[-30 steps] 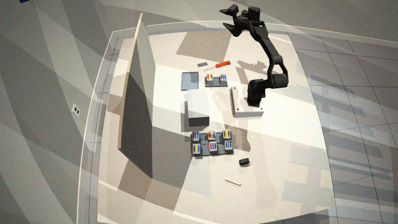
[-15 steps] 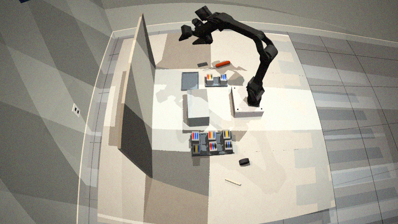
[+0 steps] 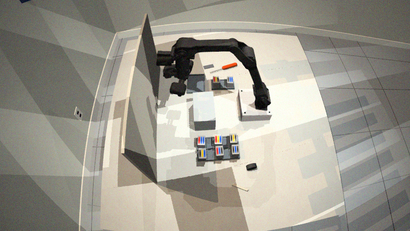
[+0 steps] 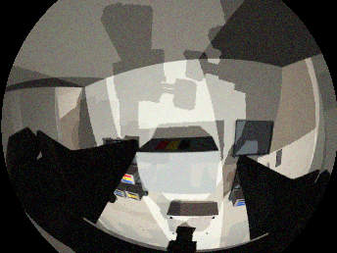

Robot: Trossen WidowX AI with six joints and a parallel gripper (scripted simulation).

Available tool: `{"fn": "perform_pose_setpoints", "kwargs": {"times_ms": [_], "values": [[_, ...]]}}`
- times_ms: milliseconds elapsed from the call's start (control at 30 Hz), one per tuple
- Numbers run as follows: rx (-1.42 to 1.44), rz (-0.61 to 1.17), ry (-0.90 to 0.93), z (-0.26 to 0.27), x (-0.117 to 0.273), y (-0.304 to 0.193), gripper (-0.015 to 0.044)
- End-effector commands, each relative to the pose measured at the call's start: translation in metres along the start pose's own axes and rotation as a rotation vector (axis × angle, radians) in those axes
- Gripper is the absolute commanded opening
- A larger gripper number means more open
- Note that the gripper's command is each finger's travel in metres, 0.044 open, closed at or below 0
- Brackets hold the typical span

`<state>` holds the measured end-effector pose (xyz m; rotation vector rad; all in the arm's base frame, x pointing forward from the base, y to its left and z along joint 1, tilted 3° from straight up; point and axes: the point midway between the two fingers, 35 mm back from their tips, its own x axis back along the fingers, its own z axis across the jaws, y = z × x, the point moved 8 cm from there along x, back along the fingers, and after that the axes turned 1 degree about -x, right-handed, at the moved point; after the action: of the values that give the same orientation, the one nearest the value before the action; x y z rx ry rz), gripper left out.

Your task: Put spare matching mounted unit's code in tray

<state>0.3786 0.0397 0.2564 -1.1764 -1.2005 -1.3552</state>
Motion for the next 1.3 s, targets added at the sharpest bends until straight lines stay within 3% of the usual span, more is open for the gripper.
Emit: {"fn": "perform_pose_setpoints", "kwargs": {"times_ms": [0,733,1000,1267], "values": [[0.226,0.101,-0.073,0.042,-0.009,-0.006,0.044],[0.21,0.101,-0.074,0.039,-0.01,-0.006,0.044],[-0.526,0.066,-0.113,-0.08,-0.02,-0.034,0.044],[-1.301,0.019,-0.15,-0.174,-0.039,-0.107,0.044]]}}
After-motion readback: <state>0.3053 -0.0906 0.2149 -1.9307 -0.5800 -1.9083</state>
